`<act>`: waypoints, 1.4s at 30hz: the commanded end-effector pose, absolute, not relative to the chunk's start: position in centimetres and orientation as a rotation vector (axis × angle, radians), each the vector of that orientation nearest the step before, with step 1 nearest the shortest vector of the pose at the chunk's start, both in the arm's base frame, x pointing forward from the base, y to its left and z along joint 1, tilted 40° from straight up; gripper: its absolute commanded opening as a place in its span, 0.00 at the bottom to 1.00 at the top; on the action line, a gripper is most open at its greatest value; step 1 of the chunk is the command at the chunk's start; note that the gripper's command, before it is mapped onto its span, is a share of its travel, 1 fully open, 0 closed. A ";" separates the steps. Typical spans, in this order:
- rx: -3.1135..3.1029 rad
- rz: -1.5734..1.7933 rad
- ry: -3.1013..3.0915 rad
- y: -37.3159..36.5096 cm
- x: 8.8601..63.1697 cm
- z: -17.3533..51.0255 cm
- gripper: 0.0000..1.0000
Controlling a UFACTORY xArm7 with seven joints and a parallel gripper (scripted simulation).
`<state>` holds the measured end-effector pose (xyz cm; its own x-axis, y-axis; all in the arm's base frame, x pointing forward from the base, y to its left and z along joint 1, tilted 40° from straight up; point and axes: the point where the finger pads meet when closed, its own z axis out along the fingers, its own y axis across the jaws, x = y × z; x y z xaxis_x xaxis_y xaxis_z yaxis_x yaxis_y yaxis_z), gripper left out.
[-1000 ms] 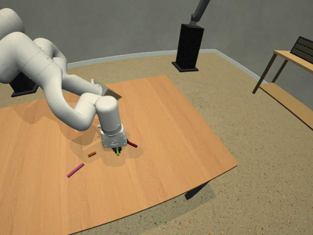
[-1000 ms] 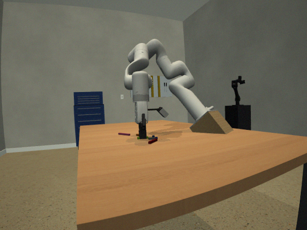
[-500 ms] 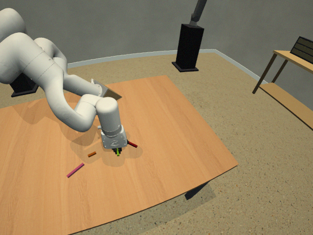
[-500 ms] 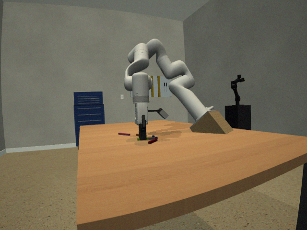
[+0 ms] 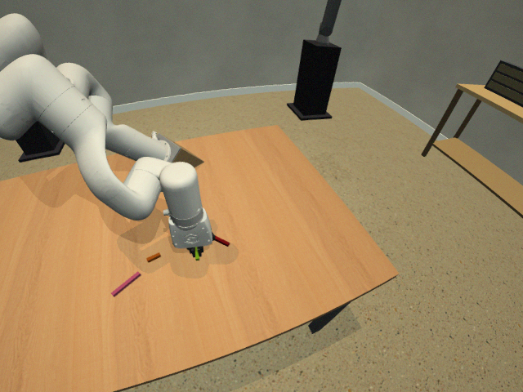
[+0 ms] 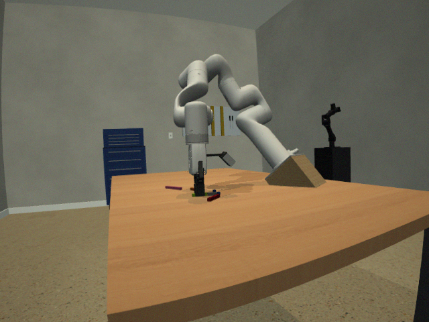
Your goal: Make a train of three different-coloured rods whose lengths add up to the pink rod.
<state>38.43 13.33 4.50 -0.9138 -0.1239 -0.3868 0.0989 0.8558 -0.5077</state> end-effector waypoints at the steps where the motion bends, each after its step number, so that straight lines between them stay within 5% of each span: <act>1: -0.021 -0.744 2.618 13.5 38.5 4.5 0.04; 14: -0.021 -0.744 2.618 13.5 38.5 4.5 0.04; 29: -0.021 -0.744 2.618 13.5 38.5 4.5 0.24; 42: -0.021 -0.744 2.618 13.5 38.4 4.6 0.24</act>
